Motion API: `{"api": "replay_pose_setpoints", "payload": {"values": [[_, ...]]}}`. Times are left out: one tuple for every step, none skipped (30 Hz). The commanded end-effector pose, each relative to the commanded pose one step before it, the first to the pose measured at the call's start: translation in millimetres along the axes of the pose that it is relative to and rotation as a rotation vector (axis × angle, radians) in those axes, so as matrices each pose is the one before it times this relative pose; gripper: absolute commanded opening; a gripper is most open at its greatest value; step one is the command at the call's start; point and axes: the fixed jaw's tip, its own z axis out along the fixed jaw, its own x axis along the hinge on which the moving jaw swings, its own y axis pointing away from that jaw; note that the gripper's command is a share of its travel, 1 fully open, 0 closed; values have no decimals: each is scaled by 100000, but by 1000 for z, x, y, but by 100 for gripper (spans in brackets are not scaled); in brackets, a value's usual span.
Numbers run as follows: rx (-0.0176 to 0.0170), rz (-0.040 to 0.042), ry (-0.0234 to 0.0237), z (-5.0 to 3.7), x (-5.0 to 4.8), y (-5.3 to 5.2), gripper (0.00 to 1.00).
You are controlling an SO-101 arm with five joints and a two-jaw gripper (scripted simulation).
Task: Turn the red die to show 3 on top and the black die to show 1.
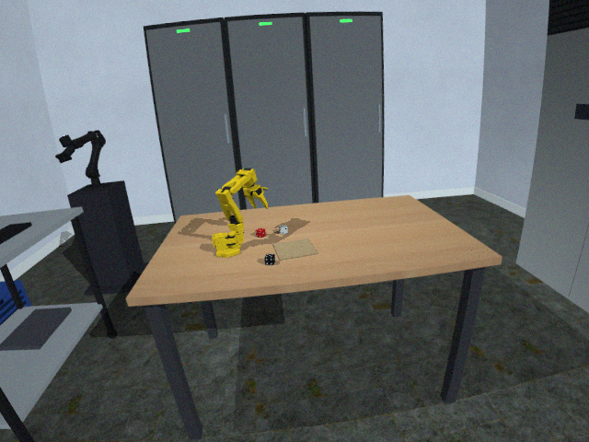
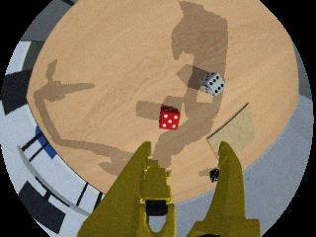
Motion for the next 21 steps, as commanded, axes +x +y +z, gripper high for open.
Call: {"api": "replay_pose_setpoints", "payload": {"values": [[-326, 3478, -2929, -5838, -4962, 1824, 35], [-17, 1542, 300, 330, -284, 184, 35], [-12, 1383, 272, 295, -251, 165, 35], [-5, 1223, 237, 264, -221, 149, 35], [-2, 1069, 209, 232, -191, 138, 35], [-1, 918, 178, 201, -162, 114, 35], [0, 776, 153, 171, -134, 95, 35], [4, 641, 124, 140, -117, 83, 35], [2, 512, 100, 109, -88, 69, 35], [0, 399, 78, 85, -66, 49, 35], [2, 292, 56, 67, -50, 35, 35], [3, 204, 40, 43, -39, 28, 35], [-1, 126, 25, 30, -22, 14, 35], [1, 66, 12, 12, -10, 13, 35], [0, 25, 6, 6, -6, 1, 35], [0, 3, 0, 0, 0, 0, 35], [0, 0, 0, 0, 0, 0, 35], [0, 0, 0, 0, 0, 0, 35], [1, -1, 15, 27, 9, 0, 35], [13, 0, 116, 173, 35, -7, 35], [35, 0, 292, 436, 96, -8, 35]]}}
